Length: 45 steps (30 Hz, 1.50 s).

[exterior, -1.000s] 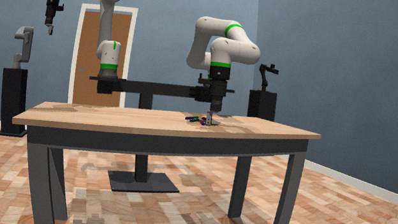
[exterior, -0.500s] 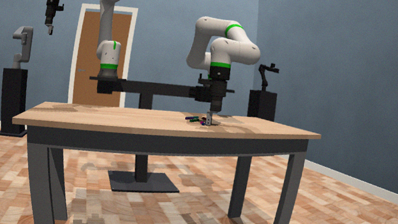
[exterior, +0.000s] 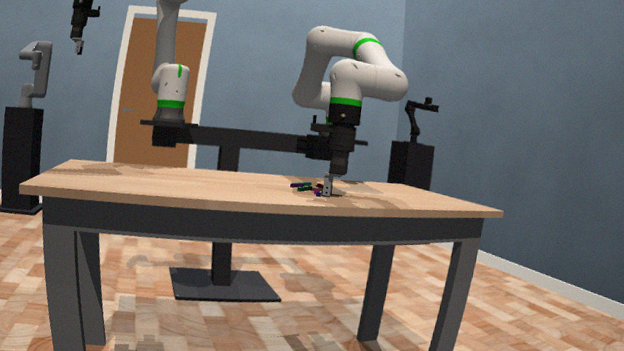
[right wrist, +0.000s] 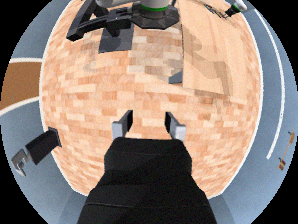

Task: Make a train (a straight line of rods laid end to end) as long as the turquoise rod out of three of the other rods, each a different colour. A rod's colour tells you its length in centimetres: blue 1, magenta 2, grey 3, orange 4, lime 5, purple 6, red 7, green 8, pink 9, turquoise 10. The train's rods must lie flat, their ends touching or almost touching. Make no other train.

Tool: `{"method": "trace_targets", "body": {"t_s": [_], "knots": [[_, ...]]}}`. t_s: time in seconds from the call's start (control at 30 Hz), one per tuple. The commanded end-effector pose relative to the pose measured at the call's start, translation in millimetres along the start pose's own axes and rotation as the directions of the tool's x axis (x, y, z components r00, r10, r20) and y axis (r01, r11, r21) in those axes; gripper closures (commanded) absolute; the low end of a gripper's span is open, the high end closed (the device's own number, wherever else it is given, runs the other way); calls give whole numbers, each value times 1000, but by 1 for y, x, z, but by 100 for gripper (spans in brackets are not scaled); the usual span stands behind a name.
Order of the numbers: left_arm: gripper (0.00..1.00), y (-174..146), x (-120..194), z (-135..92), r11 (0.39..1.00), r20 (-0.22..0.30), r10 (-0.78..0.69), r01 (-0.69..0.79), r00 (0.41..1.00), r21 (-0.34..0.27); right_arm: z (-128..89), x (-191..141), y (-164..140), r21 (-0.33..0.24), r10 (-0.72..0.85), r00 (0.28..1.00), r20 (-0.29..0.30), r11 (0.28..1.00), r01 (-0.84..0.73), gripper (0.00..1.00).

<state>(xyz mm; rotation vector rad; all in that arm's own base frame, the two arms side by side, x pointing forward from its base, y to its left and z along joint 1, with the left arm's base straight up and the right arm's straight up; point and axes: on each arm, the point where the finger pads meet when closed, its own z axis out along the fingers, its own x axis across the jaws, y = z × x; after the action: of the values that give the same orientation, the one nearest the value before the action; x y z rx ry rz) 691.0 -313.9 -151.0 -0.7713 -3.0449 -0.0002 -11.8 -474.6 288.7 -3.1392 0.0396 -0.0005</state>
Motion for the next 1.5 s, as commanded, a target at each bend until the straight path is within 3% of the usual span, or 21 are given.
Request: {"method": "trace_targets", "body": {"t_s": [0.0,0.27,0.3,1.47], "knots": [[46,0,-1,-2,1000,3,0,0,1000,0,-1,0,0,-2,0,1000,0,1000,0,0],[46,0,-1,-2,1000,3,0,0,1000,0,-1,0,0,-2,0,1000,0,1000,0,0],[76,0,-1,-2,1000,3,0,0,1000,0,-1,0,0,-2,0,1000,0,1000,0,0],[76,0,-1,-2,1000,3,0,0,1000,0,-1,0,0,-2,0,1000,0,1000,0,0]]}}
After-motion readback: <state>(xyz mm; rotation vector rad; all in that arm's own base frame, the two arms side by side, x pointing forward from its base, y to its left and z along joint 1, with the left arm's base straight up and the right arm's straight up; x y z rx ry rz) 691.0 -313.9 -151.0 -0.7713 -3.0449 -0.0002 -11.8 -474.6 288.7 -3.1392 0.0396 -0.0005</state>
